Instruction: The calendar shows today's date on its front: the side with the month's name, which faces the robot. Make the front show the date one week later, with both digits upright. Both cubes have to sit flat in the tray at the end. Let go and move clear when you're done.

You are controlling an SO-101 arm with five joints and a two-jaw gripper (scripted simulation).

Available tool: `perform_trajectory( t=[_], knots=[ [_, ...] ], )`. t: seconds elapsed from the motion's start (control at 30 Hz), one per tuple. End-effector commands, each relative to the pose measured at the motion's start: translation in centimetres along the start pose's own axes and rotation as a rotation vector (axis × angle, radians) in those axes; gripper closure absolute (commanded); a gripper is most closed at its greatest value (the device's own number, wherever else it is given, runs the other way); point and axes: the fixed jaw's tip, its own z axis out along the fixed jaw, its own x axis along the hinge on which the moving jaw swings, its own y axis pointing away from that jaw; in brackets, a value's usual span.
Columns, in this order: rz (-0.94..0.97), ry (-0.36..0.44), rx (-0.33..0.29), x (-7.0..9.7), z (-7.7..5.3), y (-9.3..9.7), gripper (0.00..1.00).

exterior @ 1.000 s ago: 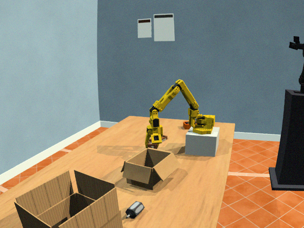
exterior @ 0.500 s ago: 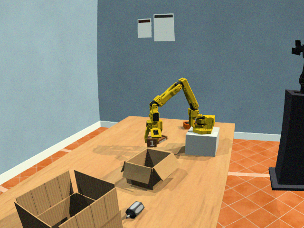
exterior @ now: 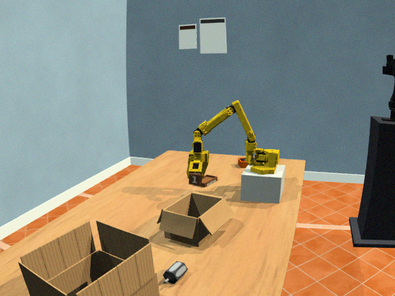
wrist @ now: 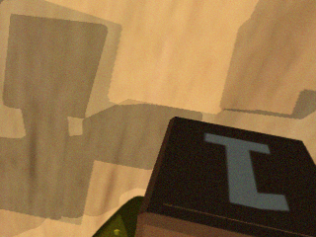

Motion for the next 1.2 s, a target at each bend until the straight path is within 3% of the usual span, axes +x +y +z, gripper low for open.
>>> perform_trajectory(
  t=[0.0,0.2,0.37,1.17],
  knots=[
    [0.074,-0.002,-0.002,2.1,-0.2,-0.4,1.0],
    [0.314,-0.004,-0.002,7.6,-0.2,0.0,1.0],
    [0.416,-0.005,-0.002,10.0,-0.2,0.6,1.0],
    [0.43,-0.005,-0.003,10.3,-0.4,0.6,1.0]
  ],
)
